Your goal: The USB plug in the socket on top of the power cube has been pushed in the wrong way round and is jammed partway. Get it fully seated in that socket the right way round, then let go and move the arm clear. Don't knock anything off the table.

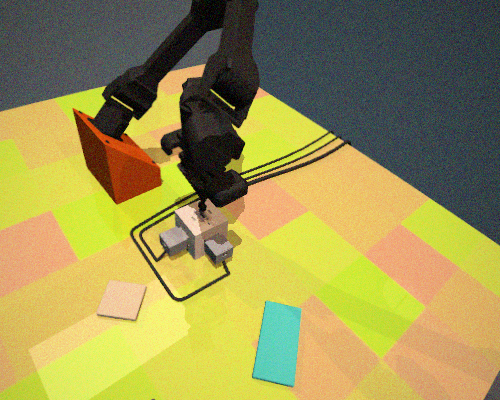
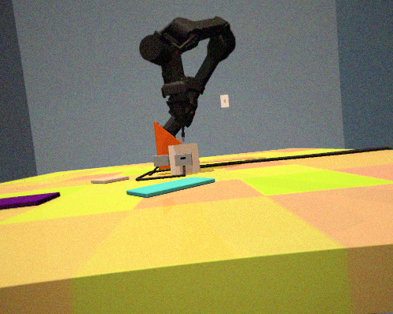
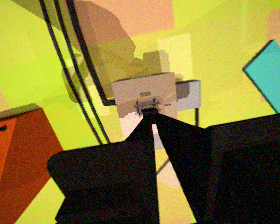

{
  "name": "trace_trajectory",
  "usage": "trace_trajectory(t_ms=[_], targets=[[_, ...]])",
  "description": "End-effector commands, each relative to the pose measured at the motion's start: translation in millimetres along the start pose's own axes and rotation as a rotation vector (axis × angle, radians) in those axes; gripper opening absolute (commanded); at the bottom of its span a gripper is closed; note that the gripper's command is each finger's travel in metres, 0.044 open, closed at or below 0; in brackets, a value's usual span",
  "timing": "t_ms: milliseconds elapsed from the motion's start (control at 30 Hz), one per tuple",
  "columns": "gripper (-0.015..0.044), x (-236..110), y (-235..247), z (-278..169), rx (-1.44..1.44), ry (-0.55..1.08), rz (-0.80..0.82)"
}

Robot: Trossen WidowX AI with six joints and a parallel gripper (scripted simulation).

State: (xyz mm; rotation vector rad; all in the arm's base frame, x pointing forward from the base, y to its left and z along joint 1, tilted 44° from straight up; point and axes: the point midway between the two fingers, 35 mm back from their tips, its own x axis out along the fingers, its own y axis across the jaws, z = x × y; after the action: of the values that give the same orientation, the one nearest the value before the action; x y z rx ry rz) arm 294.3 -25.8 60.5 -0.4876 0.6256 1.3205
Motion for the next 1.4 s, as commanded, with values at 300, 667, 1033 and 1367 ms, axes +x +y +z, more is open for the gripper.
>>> trace_trajectory(t_ms=[300, 667, 1033, 1367], targets=[[0.0000, 2.2, 0.5, -0.2, 0.008, -0.005, 0.000], [0.0000, 3.5, 0.5, -0.2, 0.008, -0.005, 0.000], [0.0000, 4.8, 0.5, -0.3, 0.008, -0.005, 0.000], [0.0000, 6.0, 0.5, -0.4, 0.008, -0.005, 0.000]])
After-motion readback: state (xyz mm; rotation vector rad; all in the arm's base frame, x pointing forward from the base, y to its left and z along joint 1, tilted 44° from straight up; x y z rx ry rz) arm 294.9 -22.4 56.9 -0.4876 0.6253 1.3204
